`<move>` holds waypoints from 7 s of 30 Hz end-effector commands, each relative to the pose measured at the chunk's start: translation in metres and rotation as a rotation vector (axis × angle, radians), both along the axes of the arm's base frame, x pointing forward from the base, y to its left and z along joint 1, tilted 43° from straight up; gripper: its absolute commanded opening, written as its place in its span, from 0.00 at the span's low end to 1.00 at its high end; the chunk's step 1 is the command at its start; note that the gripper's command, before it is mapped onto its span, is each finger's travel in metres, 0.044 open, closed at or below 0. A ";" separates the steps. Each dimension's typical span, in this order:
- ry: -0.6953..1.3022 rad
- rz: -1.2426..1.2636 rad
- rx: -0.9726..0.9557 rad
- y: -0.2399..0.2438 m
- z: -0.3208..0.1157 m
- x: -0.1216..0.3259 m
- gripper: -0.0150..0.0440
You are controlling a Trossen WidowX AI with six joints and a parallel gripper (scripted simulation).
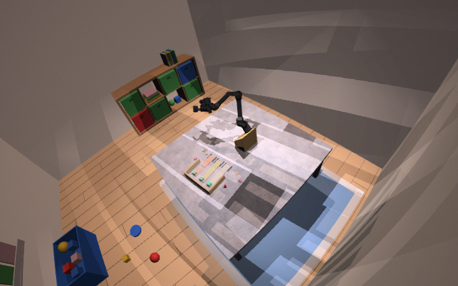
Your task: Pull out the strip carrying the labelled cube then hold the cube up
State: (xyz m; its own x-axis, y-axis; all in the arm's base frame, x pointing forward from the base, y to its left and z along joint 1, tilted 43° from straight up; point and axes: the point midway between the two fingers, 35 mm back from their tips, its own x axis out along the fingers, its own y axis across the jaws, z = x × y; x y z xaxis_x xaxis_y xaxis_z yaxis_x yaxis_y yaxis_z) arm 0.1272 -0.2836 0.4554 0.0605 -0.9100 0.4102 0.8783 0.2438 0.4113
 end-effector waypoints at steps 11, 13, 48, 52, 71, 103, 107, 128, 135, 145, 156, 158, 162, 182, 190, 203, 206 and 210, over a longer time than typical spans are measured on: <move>0.547 0.319 0.249 0.065 -0.171 0.165 0.93; 0.643 0.365 0.256 0.086 -0.195 0.181 0.93; 1.719 0.627 0.164 0.257 -0.408 0.222 0.49; 1.839 0.571 0.285 0.242 -0.421 0.237 0.31; 2.170 0.345 0.746 0.180 -0.443 0.248 0.25; 2.170 0.345 0.746 0.144 -0.479 0.246 0.25; 2.170 0.344 0.746 0.139 -0.483 0.245 0.25; 2.171 0.342 0.745 0.129 -0.491 0.242 0.25; 2.171 0.342 0.745 0.129 -0.492 0.242 0.25; 2.171 0.342 0.745 0.129 -0.492 0.242 0.25; 2.171 0.342 0.745 0.128 -0.493 0.243 0.25; 2.171 0.342 0.745 0.128 -0.493 0.243 0.25; 2.171 0.342 0.745 0.127 -0.493 0.243 0.25; 2.171 0.342 0.745 0.126 -0.494 0.245 0.25; 2.171 0.342 0.745 0.126 -0.494 0.240 0.25; 2.172 0.341 0.745 0.127 -0.494 0.220 0.25; 2.172 0.341 0.746 0.127 -0.494 0.216 0.25; 2.172 0.341 0.746 0.127 -0.493 0.210 0.25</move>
